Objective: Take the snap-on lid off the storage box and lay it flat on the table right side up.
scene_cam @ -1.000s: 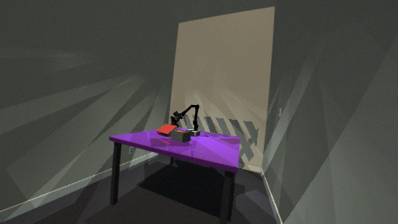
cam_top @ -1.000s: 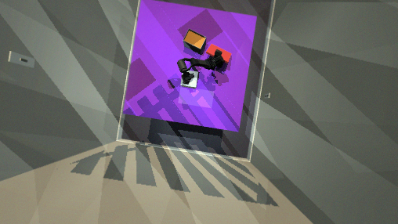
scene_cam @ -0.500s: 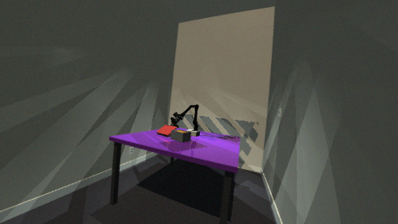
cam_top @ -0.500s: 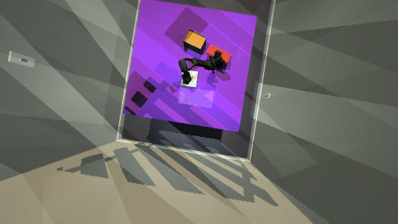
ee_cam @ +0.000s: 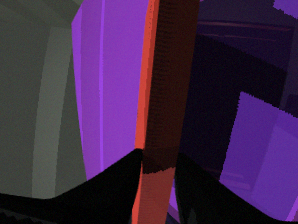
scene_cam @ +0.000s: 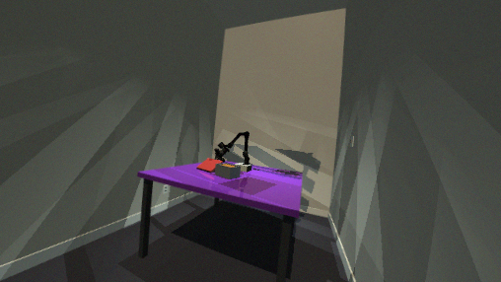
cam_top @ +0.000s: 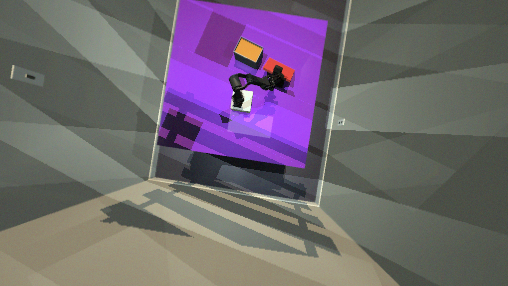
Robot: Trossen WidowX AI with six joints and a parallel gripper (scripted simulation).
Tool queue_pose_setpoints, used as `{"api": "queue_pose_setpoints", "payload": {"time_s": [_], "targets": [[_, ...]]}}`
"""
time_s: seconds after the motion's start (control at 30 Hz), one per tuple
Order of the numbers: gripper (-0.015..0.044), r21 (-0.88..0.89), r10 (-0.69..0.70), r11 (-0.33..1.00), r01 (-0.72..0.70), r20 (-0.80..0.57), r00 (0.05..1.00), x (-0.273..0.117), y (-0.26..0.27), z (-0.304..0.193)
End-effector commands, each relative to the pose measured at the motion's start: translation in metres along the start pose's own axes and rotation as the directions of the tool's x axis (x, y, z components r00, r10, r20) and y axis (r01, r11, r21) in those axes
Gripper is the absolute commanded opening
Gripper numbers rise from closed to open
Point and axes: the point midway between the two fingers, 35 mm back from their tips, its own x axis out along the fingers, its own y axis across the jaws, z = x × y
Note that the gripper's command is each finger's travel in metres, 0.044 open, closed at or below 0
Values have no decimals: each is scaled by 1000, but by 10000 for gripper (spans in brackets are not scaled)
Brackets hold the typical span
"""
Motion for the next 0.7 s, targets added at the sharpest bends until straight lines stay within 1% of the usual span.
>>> {"api": "queue_pose_setpoints", "payload": {"time_s": [0.0, 0.67], "targets": [[0, 0, 3, 1000, -3, -5, 1000, 3, -2, -1], [0, 0, 3, 1000, -3, -5, 1000, 13, -15, -1]]}}
